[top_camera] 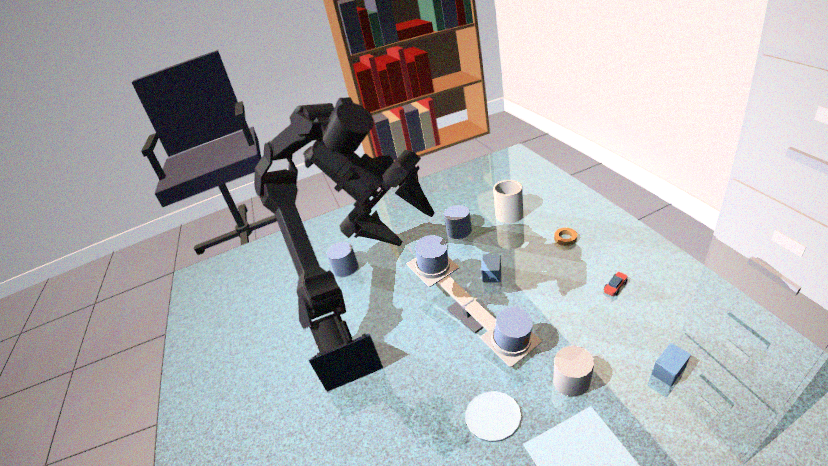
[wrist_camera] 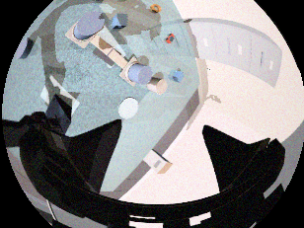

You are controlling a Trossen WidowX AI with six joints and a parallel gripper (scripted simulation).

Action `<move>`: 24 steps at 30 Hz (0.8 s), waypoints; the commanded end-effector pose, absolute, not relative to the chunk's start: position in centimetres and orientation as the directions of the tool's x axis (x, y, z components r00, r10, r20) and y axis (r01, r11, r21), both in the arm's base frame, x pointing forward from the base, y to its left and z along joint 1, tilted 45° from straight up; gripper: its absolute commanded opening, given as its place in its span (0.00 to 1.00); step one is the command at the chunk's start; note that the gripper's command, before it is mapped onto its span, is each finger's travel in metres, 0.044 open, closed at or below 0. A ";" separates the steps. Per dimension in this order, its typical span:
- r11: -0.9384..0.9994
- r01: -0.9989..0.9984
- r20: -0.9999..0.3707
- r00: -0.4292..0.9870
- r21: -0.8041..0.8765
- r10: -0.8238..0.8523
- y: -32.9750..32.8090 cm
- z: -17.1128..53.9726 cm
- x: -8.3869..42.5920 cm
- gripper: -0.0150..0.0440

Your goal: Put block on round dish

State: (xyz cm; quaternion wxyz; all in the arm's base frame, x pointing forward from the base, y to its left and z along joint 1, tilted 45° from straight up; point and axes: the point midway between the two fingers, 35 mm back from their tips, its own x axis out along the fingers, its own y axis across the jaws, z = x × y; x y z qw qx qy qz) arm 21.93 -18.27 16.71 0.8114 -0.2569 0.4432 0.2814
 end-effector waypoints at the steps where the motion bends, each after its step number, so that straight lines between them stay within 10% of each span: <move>1: 0.747 -0.661 -0.836 0.448 -0.071 0.316 -17.4 15.5 21.7 1.00; 24: 0.735 -0.426 -0.507 0.537 0.527 0.674 -12.5 11.9 20.5 1.00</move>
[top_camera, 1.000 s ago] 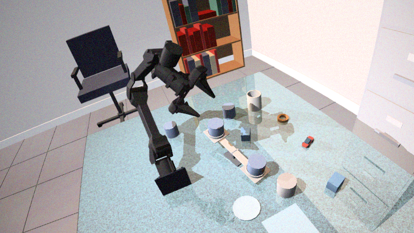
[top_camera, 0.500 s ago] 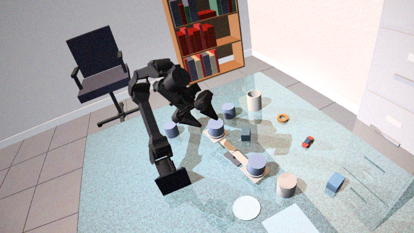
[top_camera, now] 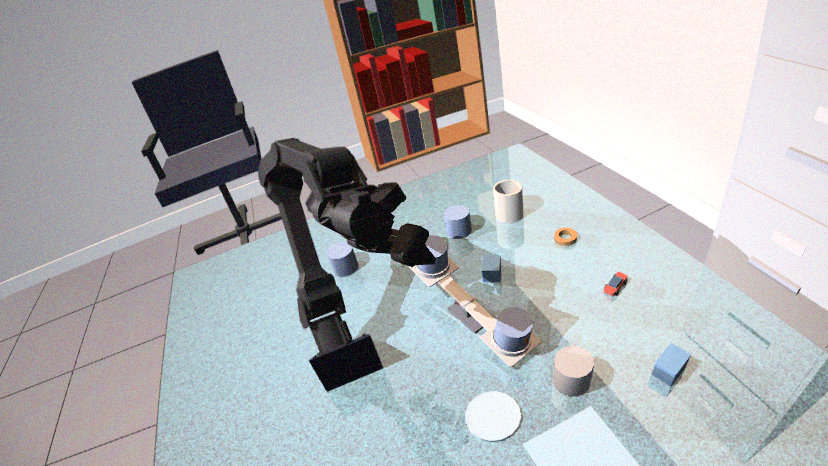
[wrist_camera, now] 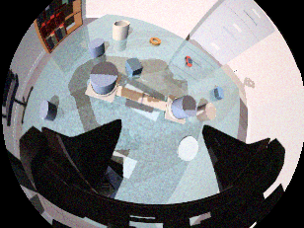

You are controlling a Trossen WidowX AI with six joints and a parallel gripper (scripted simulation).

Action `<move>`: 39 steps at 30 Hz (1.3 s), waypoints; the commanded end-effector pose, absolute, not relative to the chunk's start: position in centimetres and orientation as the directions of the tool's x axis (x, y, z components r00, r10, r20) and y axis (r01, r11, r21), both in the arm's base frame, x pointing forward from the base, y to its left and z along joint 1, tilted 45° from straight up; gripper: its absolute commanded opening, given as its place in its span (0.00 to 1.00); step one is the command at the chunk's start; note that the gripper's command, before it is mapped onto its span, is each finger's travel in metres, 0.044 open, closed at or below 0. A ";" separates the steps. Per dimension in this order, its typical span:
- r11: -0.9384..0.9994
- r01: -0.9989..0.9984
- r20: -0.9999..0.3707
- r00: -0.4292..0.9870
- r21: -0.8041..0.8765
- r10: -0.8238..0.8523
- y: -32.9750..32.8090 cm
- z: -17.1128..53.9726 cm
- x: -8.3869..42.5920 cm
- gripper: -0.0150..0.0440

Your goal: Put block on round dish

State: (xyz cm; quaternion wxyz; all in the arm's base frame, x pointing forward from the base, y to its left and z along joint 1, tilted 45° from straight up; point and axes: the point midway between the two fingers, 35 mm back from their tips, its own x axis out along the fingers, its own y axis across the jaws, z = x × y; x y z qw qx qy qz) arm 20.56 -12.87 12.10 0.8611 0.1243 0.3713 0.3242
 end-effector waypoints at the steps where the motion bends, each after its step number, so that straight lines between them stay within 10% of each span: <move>1: 0.725 -0.413 -0.489 0.544 0.551 0.682 -12.3 11.8 20.5 1.00; 39: 0.452 0.362 -0.552 0.250 0.815 0.795 -12.6 6.1 27.1 1.00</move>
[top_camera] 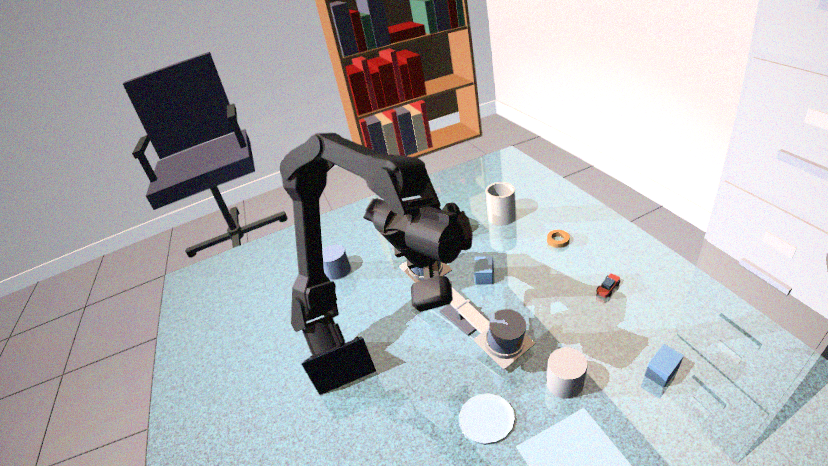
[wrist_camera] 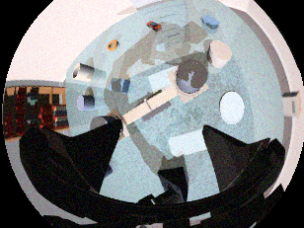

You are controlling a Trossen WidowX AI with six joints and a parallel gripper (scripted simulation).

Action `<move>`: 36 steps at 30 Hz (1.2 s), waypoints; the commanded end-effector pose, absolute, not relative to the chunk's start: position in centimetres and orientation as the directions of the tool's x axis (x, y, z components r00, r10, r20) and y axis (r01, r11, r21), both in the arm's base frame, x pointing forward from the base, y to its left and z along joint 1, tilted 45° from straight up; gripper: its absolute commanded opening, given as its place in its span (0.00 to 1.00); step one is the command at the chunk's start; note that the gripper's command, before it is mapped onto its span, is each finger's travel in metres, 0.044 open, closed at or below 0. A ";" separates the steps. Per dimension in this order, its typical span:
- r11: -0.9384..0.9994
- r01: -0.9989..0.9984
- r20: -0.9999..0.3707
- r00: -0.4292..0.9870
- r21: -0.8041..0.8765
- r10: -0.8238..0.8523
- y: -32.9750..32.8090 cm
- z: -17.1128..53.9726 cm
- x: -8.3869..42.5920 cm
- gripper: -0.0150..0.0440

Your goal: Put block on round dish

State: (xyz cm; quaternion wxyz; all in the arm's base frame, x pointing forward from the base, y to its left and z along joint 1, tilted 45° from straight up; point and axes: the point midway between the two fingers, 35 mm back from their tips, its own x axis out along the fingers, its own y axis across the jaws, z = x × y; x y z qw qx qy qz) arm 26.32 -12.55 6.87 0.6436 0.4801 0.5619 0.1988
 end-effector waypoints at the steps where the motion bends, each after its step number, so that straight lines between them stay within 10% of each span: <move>1: 0.448 0.392 -0.559 0.236 0.803 0.795 -12.5 5.8 27.4 1.00; 36: 0.309 0.933 -0.720 -0.085 0.186 0.689 -9.1 -3.0 35.4 1.00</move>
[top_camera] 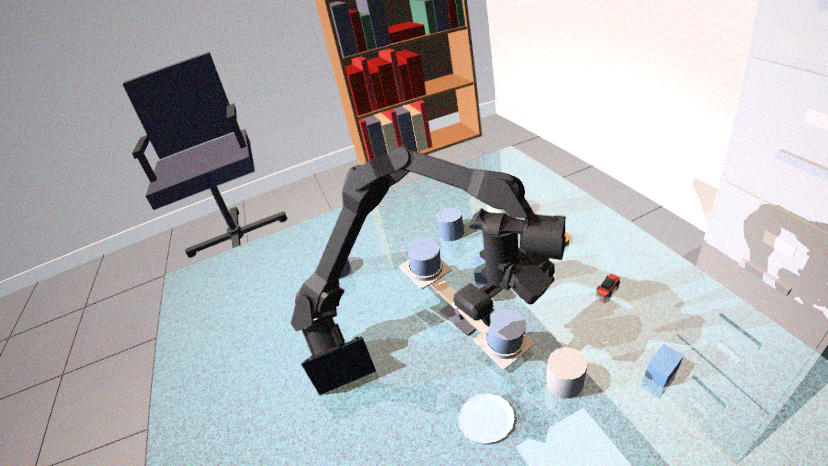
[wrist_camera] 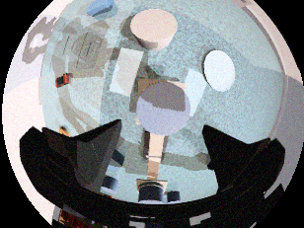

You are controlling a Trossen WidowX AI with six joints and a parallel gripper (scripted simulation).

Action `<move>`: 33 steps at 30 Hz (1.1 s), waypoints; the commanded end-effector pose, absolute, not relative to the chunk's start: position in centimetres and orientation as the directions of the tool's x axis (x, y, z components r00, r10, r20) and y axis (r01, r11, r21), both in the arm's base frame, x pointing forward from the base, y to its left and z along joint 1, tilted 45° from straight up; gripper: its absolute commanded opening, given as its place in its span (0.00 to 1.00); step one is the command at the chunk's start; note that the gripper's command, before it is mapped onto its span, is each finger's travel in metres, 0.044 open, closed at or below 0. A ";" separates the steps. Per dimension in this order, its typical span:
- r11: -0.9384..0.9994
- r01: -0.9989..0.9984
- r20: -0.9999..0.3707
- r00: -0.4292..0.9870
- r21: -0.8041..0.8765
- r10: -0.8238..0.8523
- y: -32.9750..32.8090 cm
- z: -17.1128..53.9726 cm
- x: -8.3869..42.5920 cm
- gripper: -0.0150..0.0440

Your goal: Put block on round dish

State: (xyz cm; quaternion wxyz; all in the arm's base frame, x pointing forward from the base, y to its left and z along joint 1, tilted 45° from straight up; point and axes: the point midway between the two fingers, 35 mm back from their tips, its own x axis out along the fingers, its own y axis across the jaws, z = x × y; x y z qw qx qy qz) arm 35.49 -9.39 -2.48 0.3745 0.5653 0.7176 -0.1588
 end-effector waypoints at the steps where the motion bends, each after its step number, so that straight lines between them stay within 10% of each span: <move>1: 0.309 0.933 -0.719 -0.085 0.186 0.689 -8.8 -3.3 35.4 1.00; 33: 0.310 0.932 -0.718 -0.084 0.189 0.691 -5.3 -6.8 35.1 1.00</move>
